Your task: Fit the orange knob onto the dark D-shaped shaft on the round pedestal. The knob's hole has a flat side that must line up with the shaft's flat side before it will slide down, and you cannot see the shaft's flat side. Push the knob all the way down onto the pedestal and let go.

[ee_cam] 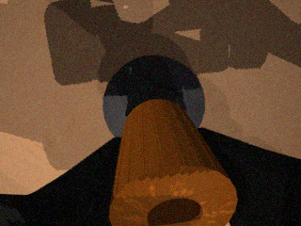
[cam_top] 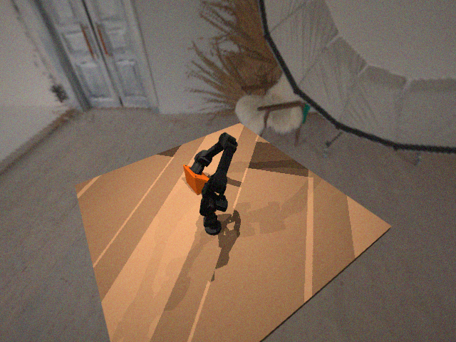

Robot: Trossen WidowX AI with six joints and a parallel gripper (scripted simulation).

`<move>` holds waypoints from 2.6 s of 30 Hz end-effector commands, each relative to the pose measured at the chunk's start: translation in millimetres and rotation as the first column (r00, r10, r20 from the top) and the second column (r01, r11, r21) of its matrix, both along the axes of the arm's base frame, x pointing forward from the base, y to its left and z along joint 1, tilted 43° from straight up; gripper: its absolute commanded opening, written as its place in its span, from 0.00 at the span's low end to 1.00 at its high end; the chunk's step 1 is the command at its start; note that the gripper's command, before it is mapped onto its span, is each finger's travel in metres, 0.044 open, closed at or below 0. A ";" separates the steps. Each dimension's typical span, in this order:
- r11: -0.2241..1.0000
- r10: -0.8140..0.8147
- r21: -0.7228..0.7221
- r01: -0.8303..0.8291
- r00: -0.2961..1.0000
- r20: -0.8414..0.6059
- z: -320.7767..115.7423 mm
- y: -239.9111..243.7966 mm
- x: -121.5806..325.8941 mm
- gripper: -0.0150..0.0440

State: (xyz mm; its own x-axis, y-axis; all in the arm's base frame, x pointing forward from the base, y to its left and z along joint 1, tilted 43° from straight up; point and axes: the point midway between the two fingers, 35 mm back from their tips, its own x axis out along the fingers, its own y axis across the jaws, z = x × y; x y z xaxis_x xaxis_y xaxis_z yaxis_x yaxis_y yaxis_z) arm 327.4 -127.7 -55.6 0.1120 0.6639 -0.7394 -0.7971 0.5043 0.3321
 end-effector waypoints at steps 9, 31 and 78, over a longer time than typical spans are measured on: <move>1.000 0.000 -0.008 0.000 1.000 0.009 4.1 -2.9 3.4 0.25; 1.000 0.000 -0.008 0.000 1.000 0.009 0.1 -2.5 1.2 0.25; 0.987 0.157 -0.043 -0.152 0.977 0.144 0.6 -3.5 1.5 0.25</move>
